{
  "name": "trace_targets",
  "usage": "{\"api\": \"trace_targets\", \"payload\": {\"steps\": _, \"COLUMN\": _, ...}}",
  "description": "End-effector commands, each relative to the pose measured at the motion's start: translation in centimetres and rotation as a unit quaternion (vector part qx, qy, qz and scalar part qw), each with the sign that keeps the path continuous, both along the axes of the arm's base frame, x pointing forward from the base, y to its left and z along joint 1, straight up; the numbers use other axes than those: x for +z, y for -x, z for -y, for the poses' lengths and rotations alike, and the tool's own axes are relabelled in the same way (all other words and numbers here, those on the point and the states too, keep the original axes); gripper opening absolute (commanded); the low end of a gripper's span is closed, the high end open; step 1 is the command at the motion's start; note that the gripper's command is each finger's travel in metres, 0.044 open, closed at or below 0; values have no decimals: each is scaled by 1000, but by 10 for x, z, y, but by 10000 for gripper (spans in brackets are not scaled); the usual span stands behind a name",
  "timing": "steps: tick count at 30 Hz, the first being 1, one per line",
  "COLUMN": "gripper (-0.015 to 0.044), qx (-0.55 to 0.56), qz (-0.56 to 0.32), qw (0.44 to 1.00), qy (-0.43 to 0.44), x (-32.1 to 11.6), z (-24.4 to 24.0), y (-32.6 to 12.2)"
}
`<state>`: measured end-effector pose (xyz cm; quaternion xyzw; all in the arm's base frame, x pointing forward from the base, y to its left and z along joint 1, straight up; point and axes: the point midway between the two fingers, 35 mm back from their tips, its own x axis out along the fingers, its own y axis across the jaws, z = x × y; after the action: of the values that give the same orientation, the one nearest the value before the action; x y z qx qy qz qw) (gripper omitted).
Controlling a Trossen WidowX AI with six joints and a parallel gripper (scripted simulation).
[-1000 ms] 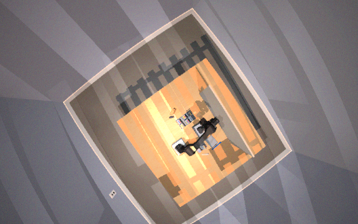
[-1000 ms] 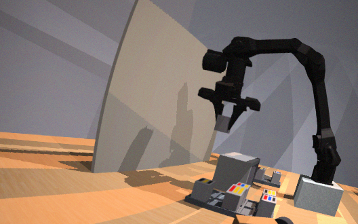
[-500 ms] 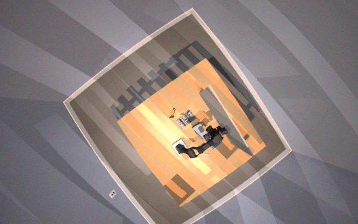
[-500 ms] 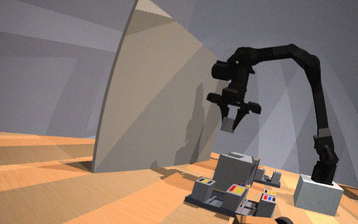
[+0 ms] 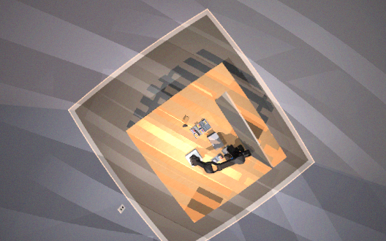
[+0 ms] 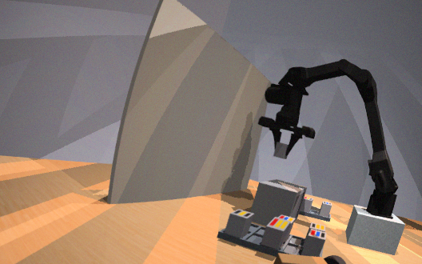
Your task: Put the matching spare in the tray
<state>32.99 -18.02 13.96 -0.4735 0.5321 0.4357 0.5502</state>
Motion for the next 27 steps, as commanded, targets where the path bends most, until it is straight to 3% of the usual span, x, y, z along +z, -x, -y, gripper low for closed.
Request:
{"api": "trace_targets", "payload": {"steps": 1, "gripper": 0, "qx": 6, "qz": -7, "qw": 1000, "qy": 0, "x": -2, "z": 24, "y": 11}}
{"api": "trace_targets", "payload": {"steps": 6, "gripper": 0, "qx": 11, "qz": -11, "qw": 1000, "qy": 0, "x": -3, "z": 48, "y": 26}}
{"api": "trace_targets", "payload": {"steps": 27, "gripper": 0, "qx": 11, "qz": -11, "qw": 1000, "qy": 0, "x": -19, "z": 52, "y": 24}}
